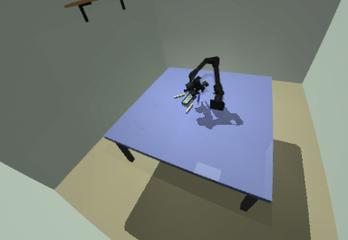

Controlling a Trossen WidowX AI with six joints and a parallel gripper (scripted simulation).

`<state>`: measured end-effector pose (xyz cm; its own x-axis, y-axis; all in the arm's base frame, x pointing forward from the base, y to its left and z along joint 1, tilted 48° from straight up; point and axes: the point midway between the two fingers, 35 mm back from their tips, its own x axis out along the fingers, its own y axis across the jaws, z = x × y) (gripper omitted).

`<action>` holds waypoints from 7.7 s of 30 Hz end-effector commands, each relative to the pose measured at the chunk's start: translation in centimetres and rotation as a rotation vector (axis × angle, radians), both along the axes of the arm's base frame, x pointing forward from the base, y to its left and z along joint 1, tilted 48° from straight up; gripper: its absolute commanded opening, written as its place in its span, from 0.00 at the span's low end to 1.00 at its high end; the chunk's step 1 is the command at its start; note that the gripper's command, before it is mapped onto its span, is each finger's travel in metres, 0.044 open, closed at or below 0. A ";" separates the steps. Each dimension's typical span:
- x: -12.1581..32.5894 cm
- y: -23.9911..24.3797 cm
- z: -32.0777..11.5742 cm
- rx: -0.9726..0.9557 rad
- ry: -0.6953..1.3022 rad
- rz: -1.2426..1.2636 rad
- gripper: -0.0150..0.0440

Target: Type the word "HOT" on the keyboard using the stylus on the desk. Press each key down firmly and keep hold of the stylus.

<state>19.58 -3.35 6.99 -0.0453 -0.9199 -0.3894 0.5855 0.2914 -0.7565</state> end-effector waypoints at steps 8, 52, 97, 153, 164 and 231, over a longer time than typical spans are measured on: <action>-0.6 0.5 -1.0 0.426 0.805 0.367 0.51; 1.4 2.5 -0.5 0.545 1.691 1.804 0.51; 1.4 0.8 -2.1 0.545 1.692 1.803 0.51; 1.6 -2.0 -4.6 0.544 1.693 1.801 0.51; 1.6 -1.9 -4.5 0.545 1.685 1.802 0.27; 5.5 1.8 2.0 1.026 0.656 0.872 0.25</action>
